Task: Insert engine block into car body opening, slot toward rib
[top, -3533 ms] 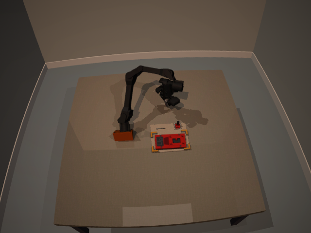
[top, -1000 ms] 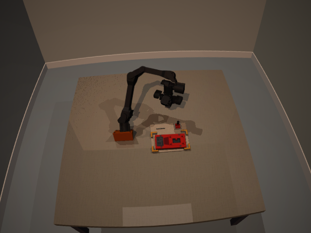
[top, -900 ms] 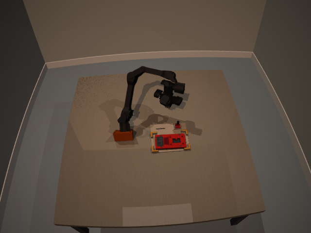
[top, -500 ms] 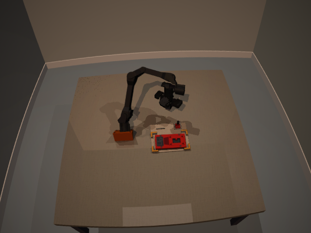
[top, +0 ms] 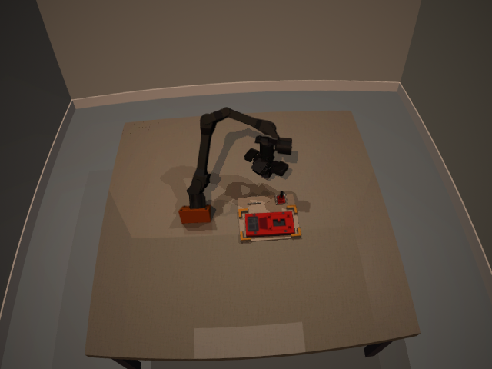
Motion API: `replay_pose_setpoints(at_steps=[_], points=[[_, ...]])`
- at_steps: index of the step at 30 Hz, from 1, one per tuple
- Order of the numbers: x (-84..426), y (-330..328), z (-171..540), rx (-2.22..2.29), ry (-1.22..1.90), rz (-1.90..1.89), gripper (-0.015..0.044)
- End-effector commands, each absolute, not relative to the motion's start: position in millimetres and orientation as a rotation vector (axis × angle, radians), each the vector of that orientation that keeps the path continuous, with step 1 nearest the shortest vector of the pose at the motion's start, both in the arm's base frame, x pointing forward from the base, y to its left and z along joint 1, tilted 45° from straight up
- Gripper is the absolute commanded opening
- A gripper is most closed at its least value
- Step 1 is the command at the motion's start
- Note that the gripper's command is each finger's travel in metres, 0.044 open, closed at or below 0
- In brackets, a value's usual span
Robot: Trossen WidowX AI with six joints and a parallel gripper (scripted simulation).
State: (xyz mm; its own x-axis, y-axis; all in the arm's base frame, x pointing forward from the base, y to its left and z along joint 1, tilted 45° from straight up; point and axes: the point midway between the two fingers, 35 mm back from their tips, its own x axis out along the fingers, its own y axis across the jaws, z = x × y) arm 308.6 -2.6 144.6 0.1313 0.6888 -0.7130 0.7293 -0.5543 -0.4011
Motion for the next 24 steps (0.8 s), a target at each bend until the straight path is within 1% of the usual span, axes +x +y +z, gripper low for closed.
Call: replay_pose_setpoints(at_steps=[1,24], points=[[308.0,3.8,139.7,2.334,1.467,-1.429,0.0],[313.6,34.0,109.3,2.335,1.468,-1.427,0.0]])
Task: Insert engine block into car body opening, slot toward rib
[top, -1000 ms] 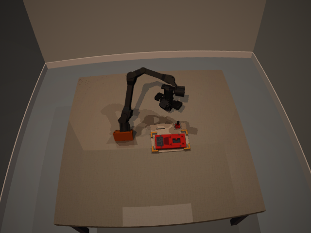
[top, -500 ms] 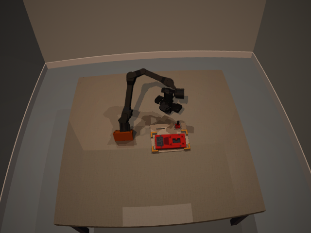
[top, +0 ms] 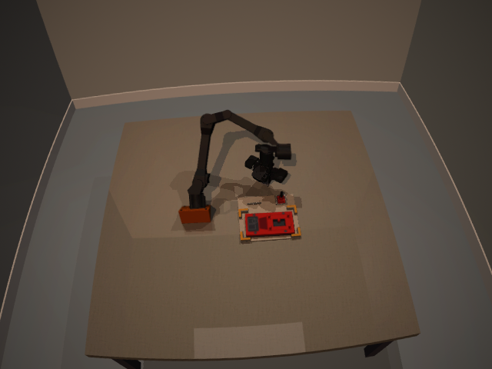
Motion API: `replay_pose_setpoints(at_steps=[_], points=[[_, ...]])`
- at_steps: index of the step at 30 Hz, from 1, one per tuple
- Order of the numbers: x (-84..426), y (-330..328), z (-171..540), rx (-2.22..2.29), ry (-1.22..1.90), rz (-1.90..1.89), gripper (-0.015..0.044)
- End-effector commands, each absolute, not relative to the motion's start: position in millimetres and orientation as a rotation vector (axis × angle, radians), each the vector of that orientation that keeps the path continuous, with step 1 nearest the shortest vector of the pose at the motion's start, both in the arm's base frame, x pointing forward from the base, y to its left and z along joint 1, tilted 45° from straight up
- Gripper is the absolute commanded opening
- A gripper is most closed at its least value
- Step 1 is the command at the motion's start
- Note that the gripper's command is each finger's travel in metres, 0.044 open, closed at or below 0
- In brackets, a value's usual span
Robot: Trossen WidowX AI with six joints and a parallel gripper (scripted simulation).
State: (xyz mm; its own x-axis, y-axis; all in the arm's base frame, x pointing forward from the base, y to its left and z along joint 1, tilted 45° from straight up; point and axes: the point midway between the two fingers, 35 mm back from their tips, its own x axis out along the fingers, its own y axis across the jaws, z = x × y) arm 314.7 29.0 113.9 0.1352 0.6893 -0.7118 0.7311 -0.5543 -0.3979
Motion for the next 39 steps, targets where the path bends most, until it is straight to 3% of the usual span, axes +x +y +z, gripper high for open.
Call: replay_pose_setpoints(at_steps=[1,21,37,39], points=[[313.8,35.1,108.2,2.335,1.468,-1.427,0.0],[316.1,47.8,95.5,2.335,1.469,-1.426,0.0],[319.4,41.9,99.7,2.35,1.448,-1.411,0.042],[319.4,41.9,99.7,2.35,1.448,-1.411,0.044]])
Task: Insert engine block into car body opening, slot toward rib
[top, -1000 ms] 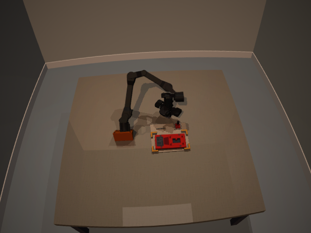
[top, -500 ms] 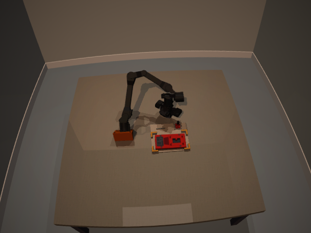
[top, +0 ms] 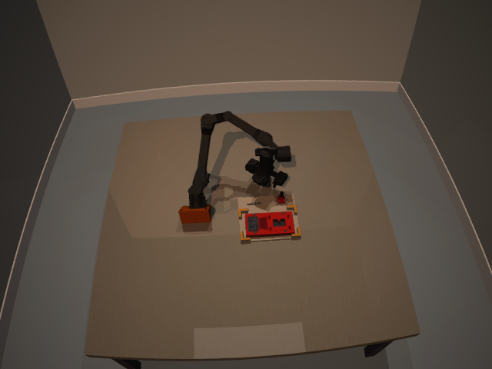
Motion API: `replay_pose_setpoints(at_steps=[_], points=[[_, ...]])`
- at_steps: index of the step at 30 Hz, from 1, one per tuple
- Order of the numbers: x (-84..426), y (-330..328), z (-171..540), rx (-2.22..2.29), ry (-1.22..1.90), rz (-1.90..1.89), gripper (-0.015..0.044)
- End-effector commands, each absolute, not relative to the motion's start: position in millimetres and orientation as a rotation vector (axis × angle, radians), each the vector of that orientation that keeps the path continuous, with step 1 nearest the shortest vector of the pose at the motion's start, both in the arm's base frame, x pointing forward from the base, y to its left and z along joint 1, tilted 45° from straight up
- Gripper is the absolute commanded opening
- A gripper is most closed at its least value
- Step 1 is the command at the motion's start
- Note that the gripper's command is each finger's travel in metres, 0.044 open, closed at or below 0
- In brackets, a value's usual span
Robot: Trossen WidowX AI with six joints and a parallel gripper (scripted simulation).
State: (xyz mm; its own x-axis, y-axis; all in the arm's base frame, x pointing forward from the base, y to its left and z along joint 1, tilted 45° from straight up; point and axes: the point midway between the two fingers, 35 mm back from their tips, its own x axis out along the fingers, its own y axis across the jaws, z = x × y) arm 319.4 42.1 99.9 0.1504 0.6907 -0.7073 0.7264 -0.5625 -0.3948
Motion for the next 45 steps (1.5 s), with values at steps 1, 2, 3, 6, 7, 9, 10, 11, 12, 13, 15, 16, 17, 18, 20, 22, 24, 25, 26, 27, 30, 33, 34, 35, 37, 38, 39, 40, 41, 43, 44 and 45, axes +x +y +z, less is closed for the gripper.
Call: replay_pose_setpoints(at_steps=[1,2,3,6,7,9,10,11,12,13,15,16,17,18,20,22,24,25,26,27,30,33,34,35,37,38,39,40,41,43,44,45], points=[[319.4,41.9,99.7,2.35,1.448,-1.411,0.044],[319.4,41.9,99.7,2.35,1.448,-1.411,0.044],[319.4,41.9,99.7,2.35,1.448,-1.411,0.044],[319.3,39.8,102.3,2.344,1.459,-1.418,0.044],[319.0,37.2,104.8,2.34,1.463,-1.421,0.044],[318.1,31.4,110.6,2.336,1.466,-1.425,0.044],[317.6,28.7,113.4,2.336,1.467,-1.426,0.044],[317.1,26.0,116.1,2.335,1.467,-1.426,0.044],[316.6,23.3,118.8,2.335,1.467,-1.427,0.044],[316.1,20.5,121.6,2.334,1.467,-1.427,0.044],[315.1,14.9,127.2,2.334,1.467,-1.427,0.044],[314.5,11.9,130.3,2.334,1.467,-1.428,0.044],[314.3,10.6,131.6,2.334,1.467,-1.428,0.044],[314.3,10.6,131.6,2.334,1.467,-1.428,0.044],[314.5,13.4,128.7,2.343,1.466,-1.427,0.044],[314.5,13.4,128.7,2.343,1.466,-1.427,0.044],[314.5,13.4,128.7,2.343,1.466,-1.427,0.044],[314.5,13.4,128.7,2.343,1.466,-1.427,0.044],[314.5,13.4,128.7,2.343,1.466,-1.427,0.044],[314.5,13.4,128.7,2.343,1.466,-1.427,0.044],[314.5,13.4,128.7,2.343,1.466,-1.427,0.044],[314.0,8.5,133.6,2.34,1.466,-1.426,0.044],[313.2,2.5,139.8,2.336,1.466,-1.425,0.044],[312.1,-3.5,146.0,2.332,1.468,-1.423,0.044],[311.0,-8.2,151.1,2.329,1.469,-1.422,0.044],[311.0,-8.2,151.1,2.329,1.469,-1.422,0.044],[311.0,-8.2,151.1,2.329,1.469,-1.422,0.044],[310.7,-8.5,150.7,2.329,1.469,-1.422,0.044],[310.7,-8.5,150.7,2.329,1.469,-1.422,0.044],[311.4,-5.2,147.3,2.329,1.469,-1.422,0.044],[312.1,-1.4,143.6,2.329,1.469,-1.421,0.044],[312.6,1.1,141.1,2.33,1.469,-1.421,0.044]])
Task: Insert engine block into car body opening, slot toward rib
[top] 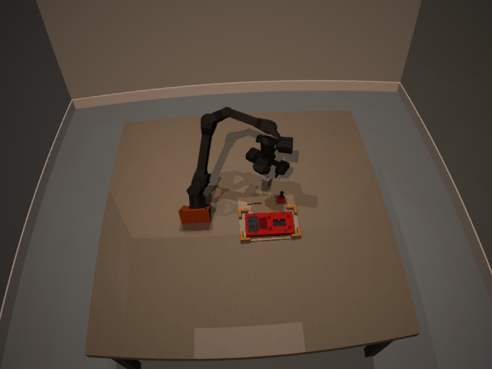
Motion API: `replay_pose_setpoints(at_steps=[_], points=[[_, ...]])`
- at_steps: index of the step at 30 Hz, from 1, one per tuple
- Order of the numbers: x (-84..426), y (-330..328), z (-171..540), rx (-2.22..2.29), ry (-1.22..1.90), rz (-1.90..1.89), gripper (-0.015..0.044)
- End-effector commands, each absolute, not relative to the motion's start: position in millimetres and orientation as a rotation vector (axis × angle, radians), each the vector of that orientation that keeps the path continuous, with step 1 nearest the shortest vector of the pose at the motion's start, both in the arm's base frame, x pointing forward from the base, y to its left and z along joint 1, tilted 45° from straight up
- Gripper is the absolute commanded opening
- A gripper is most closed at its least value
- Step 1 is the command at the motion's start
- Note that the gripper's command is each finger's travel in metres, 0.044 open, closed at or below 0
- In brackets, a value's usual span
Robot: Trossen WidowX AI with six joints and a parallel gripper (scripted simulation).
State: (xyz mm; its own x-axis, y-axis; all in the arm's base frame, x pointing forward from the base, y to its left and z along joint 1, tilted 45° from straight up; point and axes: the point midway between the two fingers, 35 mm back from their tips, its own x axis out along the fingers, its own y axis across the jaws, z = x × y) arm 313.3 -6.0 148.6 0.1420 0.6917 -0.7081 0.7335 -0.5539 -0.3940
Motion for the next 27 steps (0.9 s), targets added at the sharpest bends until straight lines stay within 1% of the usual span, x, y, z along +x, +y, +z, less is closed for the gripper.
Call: replay_pose_setpoints(at_steps=[1,27], points=[[312.7,2.0,140.2,2.33,1.469,-1.421,0.044],[318.5,28.5,113.0,2.33,1.469,-1.42,0.044]])
